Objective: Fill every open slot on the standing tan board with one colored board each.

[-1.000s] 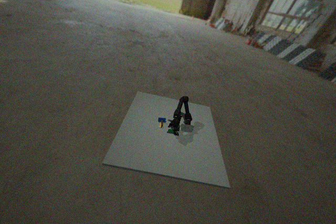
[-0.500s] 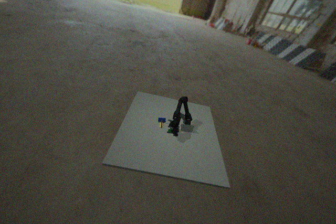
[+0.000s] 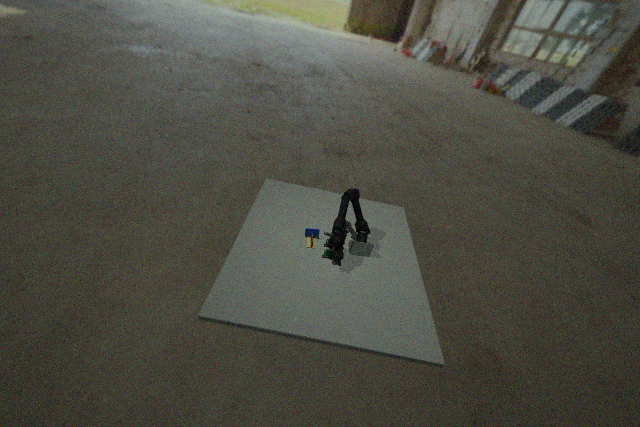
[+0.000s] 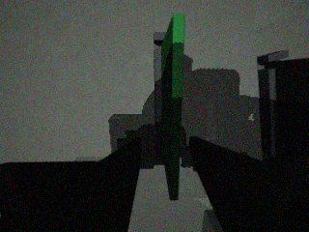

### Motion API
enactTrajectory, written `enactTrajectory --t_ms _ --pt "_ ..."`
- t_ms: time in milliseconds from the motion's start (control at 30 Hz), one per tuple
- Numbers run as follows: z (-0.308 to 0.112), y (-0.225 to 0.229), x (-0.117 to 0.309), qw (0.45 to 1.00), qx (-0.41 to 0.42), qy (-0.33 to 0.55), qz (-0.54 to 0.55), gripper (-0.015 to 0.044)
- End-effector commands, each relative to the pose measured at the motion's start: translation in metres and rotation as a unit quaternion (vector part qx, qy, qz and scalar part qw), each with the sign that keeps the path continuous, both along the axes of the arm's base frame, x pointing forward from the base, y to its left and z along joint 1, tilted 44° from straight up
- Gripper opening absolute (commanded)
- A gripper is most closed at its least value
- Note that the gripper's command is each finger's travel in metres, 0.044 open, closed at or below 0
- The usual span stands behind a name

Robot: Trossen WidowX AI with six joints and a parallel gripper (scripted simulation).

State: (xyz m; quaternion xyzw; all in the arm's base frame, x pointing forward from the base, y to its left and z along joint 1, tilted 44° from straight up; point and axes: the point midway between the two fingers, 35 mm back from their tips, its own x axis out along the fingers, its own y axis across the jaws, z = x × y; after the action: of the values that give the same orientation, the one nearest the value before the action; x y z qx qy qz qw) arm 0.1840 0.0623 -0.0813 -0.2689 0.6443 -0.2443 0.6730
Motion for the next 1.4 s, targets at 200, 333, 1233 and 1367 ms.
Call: enactTrajectory --t_ms 200,333,1233,1367 --pt "-0.009 -0.012 -0.002 1.0 -0.005 0.004 0.001 0.0186" --pt "-0.009 -0.012 -0.002 1.0 -0.005 0.004 0.001 0.0081" --pt "0.009 0.006 -0.003 1.0 -0.004 0.004 0.001 0.0" --pt "0.015 0.011 -0.003 1.0 -0.004 0.004 0.001 0.0"
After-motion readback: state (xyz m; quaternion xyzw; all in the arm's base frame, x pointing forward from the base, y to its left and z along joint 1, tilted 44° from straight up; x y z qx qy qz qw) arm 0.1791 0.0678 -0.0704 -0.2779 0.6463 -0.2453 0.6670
